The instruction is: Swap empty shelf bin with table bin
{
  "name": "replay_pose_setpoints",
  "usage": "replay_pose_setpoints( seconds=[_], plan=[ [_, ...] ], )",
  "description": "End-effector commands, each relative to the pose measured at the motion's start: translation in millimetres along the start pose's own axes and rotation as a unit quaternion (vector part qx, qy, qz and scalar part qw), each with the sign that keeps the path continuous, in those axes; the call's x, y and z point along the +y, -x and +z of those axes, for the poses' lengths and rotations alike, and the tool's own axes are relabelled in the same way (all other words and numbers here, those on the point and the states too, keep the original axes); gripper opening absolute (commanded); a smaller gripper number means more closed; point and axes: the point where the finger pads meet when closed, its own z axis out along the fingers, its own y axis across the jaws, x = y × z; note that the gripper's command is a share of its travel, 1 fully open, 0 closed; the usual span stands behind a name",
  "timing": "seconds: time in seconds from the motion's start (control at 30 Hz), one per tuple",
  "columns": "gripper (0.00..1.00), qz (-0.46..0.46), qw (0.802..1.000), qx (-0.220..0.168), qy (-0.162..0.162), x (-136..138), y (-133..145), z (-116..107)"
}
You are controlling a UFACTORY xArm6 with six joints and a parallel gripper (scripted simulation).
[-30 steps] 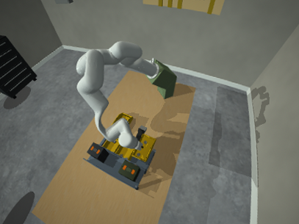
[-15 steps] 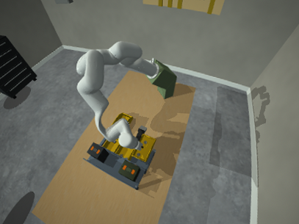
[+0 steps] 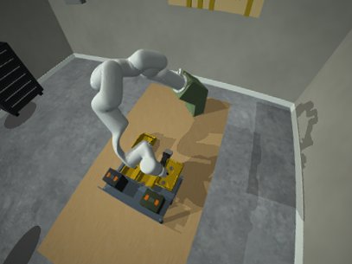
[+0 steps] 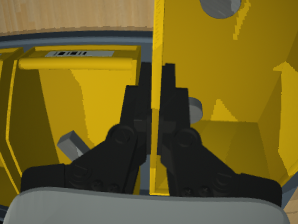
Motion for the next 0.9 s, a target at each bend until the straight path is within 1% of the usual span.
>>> replay_pose_setpoints(
  seconds=[0.0,0.47,0.87],
  plan=[
    [0.00,0.000,1.000,-0.002,0.001,0.5,1.9,1.4],
    [0.00,0.000,1.000,-0.002,0.001,0.5,3.9,7.9],
    [0.00,0.000,1.000,-0.002,0.001,0.5,4.3,9.2]
  ],
)
